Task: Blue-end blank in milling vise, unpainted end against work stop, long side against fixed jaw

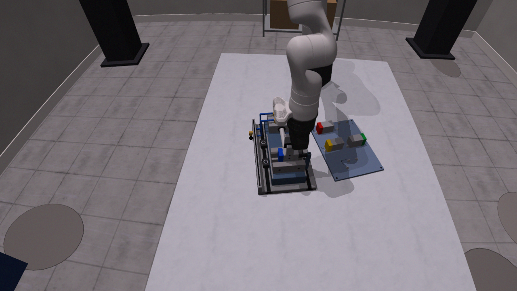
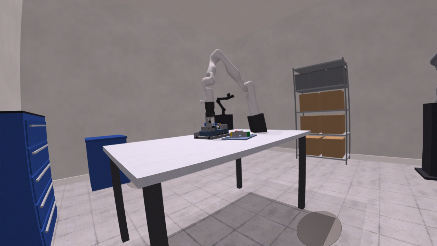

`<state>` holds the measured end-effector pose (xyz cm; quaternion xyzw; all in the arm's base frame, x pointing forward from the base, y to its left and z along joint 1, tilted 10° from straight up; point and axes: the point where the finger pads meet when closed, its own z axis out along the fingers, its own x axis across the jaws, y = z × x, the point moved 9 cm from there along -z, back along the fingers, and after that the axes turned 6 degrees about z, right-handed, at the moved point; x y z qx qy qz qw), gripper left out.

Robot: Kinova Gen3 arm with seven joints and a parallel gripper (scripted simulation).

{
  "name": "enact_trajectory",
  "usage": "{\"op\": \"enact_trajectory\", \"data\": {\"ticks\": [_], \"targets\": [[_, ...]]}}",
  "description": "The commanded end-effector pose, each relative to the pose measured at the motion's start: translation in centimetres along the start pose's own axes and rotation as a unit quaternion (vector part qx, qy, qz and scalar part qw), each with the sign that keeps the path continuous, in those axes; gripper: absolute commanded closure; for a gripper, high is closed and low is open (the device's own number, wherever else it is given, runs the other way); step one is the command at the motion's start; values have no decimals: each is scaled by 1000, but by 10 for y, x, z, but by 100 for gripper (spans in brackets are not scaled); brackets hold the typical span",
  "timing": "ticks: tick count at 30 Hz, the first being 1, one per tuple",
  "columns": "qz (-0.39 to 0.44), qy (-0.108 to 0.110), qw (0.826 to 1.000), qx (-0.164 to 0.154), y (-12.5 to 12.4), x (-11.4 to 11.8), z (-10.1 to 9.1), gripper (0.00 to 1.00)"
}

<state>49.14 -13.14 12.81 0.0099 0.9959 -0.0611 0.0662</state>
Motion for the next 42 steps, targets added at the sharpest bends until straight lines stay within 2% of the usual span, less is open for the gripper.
{"op": "enact_trajectory", "data": {"ticks": [1, 42], "targets": [[0, -1, 1000, 0, 0, -1, 0, 100], [1, -1, 1000, 1, 0, -2, 4, 100]]}}
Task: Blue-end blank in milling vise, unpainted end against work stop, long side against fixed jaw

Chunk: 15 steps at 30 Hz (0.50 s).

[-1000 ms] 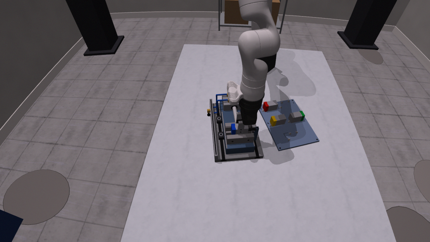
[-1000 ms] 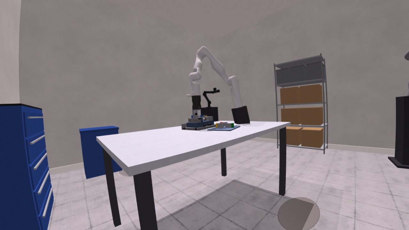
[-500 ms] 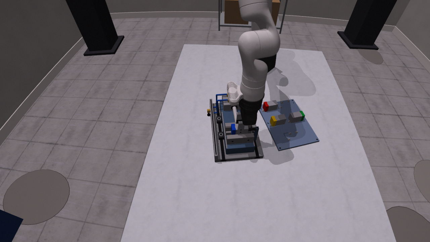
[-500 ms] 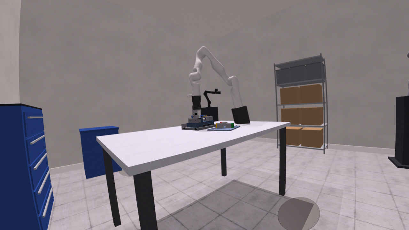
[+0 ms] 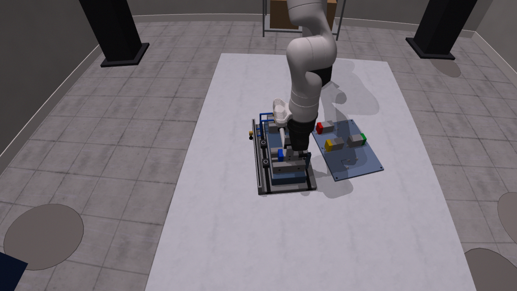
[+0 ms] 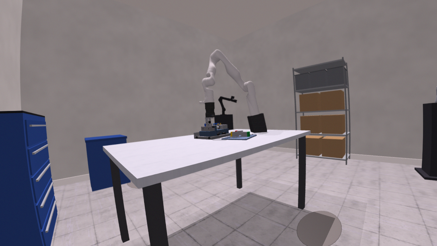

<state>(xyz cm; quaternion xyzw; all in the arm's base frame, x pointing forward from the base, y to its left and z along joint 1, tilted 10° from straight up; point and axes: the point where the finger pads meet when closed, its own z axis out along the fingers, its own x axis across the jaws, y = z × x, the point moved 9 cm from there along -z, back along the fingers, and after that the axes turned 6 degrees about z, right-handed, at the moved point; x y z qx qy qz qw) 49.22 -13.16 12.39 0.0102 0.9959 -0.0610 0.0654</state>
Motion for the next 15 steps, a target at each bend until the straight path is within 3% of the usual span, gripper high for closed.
{"op": "enact_trajectory", "data": {"ticks": [1, 15], "targets": [[1, -2, 1000, 1, 0, -2, -1, 100], [1, -2, 1000, 1, 0, -2, -1, 100]]}}
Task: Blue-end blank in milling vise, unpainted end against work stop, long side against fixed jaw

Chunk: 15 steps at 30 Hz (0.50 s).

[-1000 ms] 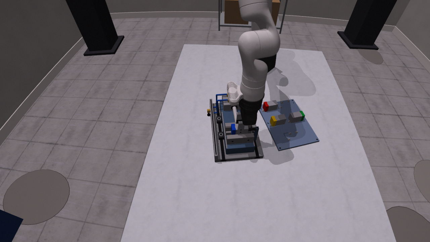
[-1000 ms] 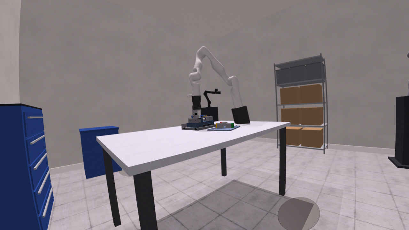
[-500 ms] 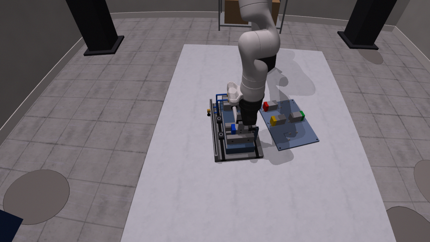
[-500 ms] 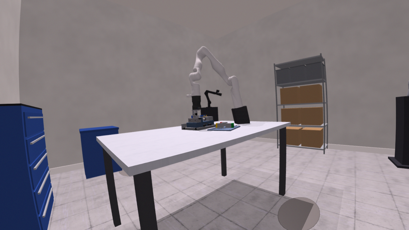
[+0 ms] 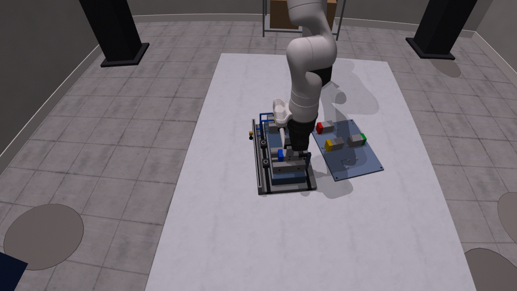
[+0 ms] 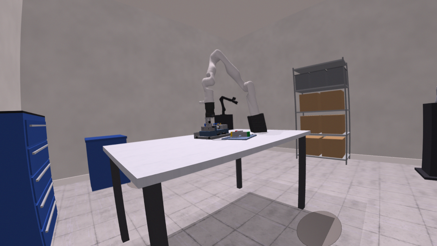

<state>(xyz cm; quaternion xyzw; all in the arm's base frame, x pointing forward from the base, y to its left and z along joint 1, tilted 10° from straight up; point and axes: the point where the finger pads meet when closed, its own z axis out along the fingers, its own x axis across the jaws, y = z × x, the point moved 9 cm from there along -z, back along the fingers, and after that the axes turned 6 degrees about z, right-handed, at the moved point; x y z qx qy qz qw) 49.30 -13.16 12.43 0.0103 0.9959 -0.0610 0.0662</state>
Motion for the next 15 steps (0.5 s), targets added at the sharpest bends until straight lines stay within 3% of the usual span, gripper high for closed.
{"op": "enact_trajectory", "data": {"ticks": [1, 15], "targets": [[1, -1, 1000, 1, 0, -1, -1, 100], [0, -1, 1000, 1, 0, -1, 0, 100]]}}
